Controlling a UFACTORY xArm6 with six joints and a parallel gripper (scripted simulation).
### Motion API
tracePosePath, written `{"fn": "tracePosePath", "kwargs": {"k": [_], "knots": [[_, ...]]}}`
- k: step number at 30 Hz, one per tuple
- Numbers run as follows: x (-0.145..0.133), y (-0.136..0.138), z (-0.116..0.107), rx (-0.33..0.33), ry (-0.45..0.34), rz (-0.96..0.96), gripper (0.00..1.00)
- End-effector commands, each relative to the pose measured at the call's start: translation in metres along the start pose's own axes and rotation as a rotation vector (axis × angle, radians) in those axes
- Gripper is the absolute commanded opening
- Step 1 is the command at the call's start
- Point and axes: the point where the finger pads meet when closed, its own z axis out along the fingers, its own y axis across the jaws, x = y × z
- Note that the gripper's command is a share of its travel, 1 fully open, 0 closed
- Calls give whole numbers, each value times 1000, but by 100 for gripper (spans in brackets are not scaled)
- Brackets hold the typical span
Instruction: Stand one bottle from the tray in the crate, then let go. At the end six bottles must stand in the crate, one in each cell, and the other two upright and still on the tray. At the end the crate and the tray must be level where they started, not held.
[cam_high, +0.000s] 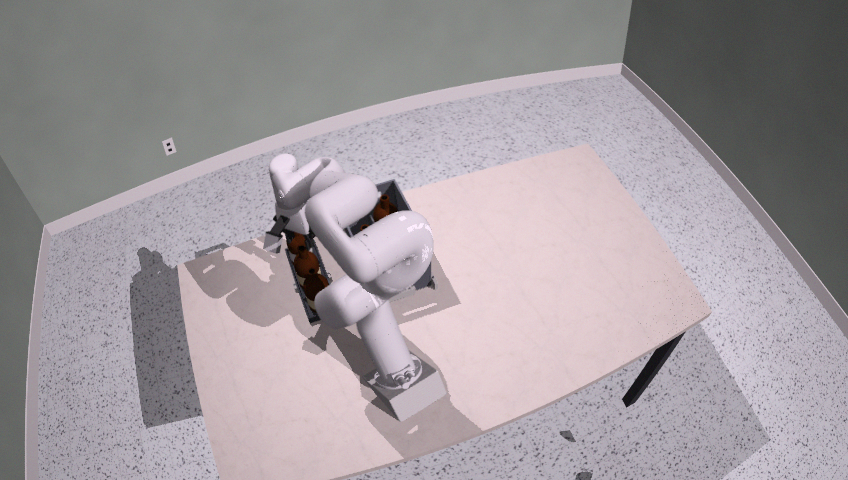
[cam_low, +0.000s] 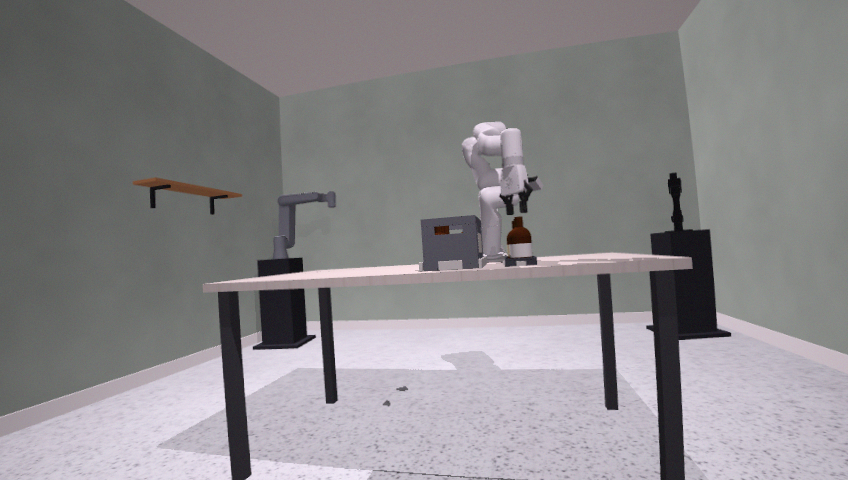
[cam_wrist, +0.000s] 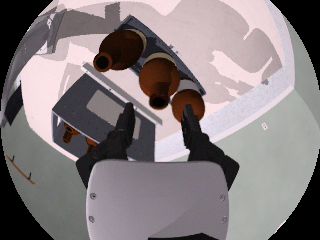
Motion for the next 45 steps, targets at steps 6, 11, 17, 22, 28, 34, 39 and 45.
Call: {"fn": "tracePosePath", "kwargs": {"k": [6,11,17,22,28,34,39,45], "knots": [[0,1,-1,-3,-2,0,65],[-1,1,1,-3,-2,0,65],[-1,1,4,-3,-2,0,65],[-1,1,9,-3,-2,0,65],[-1,1,16,-3,-2,0,65],[-1,1,21,-3,-2,0,65],[-1,1,27,-3,-2,0,65],[-1,1,33,-3,-2,0,65]]}}
